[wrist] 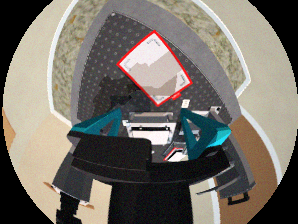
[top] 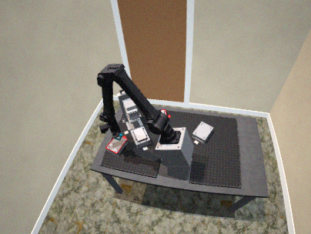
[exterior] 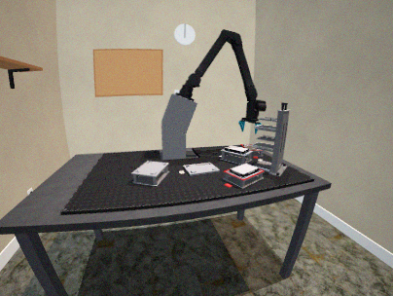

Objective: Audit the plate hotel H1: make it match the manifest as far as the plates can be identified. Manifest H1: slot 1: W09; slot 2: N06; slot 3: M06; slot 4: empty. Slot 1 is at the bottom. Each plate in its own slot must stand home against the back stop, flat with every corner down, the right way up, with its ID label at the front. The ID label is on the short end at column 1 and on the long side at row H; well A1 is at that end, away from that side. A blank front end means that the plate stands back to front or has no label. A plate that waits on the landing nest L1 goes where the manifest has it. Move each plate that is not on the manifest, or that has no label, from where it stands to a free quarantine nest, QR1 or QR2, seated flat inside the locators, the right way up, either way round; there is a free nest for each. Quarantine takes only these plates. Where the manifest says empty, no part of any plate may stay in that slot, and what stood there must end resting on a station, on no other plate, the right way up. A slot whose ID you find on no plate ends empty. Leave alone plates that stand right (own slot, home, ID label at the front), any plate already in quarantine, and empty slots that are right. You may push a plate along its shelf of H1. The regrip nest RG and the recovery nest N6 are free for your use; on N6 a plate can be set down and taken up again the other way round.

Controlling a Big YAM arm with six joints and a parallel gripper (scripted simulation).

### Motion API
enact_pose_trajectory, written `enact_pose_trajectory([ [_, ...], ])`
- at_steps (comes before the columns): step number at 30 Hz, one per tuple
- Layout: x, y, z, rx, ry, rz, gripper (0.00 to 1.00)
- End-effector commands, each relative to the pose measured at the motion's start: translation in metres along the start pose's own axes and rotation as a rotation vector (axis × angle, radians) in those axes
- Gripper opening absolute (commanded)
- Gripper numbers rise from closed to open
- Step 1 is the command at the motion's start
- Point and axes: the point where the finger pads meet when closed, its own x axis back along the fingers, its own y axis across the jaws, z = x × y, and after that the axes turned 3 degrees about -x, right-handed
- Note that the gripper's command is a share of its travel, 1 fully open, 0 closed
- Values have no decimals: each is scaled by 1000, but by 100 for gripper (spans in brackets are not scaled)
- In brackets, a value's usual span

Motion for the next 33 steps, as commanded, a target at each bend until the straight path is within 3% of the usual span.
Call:
enact_pose_trajectory([
  [1,7,-9,-10,1,-23,22,100],
  [17,-25,-9,-15,1,-26,23,100],
  [20,-19,-14,-19,1,-39,36,100],
  [21,-28,-10,-15,0,-26,23,100],
  [33,-49,-8,-15,2,-25,20,100],
])
